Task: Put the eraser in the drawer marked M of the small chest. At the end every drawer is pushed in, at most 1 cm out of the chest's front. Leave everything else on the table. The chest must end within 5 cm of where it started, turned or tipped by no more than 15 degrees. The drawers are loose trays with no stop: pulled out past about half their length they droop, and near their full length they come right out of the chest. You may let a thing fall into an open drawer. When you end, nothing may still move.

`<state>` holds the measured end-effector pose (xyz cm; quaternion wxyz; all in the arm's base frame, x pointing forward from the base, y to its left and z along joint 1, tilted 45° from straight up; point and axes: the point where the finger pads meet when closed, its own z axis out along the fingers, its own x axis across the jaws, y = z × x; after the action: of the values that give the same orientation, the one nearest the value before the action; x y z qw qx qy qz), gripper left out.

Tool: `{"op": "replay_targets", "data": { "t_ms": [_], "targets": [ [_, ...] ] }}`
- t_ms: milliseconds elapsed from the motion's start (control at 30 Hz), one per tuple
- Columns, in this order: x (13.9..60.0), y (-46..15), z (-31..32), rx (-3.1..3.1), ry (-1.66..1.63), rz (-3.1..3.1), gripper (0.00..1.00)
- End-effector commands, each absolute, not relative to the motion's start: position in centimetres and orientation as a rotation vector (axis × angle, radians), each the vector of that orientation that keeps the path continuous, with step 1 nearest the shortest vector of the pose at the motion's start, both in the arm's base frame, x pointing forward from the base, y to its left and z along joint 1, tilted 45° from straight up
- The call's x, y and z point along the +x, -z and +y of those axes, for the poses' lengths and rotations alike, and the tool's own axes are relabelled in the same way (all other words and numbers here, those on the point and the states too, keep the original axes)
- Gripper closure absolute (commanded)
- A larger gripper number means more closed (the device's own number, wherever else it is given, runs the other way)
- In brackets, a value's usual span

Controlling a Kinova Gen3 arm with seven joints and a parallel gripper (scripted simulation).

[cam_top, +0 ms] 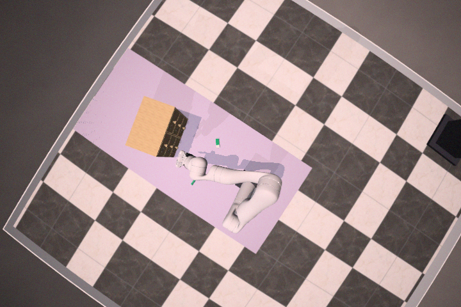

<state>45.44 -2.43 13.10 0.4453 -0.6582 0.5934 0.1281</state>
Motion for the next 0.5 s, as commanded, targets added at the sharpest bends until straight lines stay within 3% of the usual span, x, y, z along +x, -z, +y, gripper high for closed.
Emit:
{"op": "replay_targets", "data": {
  "t_ms": [0, 467],
  "targets": [
    [45.43, -12.86, -2.42, -1.596, -0.292, 1.476, 0.0],
    [46.0, -12.4, -1.7, -1.515, -0.214, 1.466, 0.0]
  ]
}}
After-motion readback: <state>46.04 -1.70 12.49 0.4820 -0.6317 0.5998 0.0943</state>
